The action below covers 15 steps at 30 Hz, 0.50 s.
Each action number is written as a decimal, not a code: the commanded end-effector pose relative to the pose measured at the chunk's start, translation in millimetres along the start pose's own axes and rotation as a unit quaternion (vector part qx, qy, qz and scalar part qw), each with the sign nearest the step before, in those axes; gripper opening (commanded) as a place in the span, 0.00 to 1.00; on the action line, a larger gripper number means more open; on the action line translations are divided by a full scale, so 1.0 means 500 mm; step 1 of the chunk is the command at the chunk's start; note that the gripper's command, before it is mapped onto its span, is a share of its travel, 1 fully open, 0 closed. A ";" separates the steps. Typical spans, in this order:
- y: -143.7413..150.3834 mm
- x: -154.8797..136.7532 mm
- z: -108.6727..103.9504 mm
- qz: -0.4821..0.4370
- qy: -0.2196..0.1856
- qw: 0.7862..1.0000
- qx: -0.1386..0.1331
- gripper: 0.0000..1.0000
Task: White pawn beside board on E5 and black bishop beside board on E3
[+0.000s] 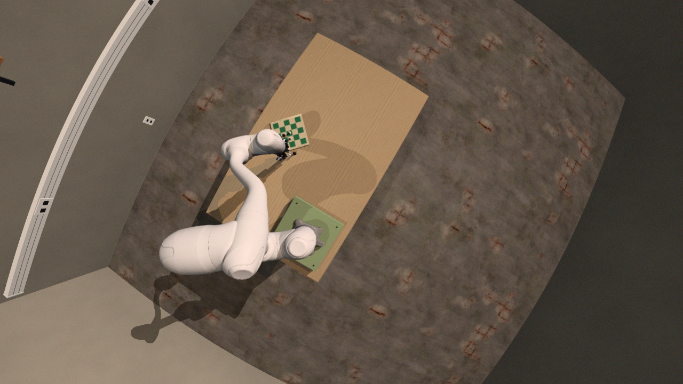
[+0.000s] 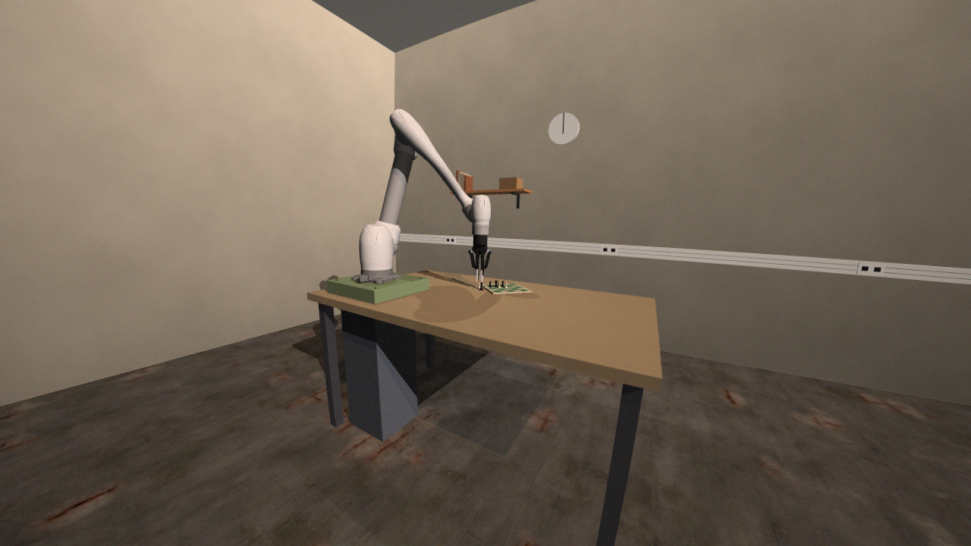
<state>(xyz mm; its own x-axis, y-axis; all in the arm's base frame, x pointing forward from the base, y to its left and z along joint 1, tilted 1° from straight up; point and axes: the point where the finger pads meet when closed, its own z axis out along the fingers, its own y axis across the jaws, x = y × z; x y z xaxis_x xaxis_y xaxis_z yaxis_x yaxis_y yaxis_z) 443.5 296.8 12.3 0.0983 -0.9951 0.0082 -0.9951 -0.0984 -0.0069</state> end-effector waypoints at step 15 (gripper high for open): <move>0.002 0.002 0.032 0.000 0.000 1.000 -0.001 0.20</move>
<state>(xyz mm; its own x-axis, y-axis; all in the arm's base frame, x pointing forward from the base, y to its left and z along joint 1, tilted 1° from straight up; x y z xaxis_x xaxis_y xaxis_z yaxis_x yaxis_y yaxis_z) 445.3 297.9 5.0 0.0985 -0.9951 0.0059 -0.9951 -0.0985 -0.0112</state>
